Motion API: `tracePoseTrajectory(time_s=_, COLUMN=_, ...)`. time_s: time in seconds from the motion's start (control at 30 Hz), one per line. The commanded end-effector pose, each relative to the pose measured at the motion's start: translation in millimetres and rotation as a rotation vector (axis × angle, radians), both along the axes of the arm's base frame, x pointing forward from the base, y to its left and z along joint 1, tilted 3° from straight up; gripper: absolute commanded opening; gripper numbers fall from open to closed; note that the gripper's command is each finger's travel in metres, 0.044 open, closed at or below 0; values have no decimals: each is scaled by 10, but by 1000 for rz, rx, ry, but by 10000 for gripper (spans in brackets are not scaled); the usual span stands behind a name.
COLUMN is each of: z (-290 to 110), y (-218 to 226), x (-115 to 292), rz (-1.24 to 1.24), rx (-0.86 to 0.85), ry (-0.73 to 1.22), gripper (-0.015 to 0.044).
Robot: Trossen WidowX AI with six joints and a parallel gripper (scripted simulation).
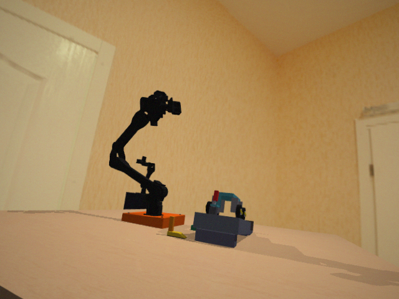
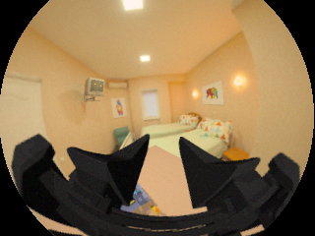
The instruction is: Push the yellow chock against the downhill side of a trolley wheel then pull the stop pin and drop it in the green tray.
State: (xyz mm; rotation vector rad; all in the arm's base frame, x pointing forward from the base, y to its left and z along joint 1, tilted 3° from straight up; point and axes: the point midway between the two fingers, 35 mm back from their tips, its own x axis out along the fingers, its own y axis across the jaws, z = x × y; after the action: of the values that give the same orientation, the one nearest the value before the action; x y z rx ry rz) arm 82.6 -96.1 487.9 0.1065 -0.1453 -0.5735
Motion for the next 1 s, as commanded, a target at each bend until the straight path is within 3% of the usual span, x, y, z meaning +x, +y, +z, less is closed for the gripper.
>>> tracePoseTrajectory(time_s=0.0, z=-183, y=118, x=326, rz=-8, rx=-194, ry=228, gripper=190)
tracePoseTrajectory(time_s=0.5, z=-1259, y=134, x=1322, rz=173, rx=-830, ry=1133, gripper=190)
tracePoseTrajectory(time_s=0.97, z=-2511, y=-145, x=1553, rz=774, rx=-1173, ry=1730, gripper=190)
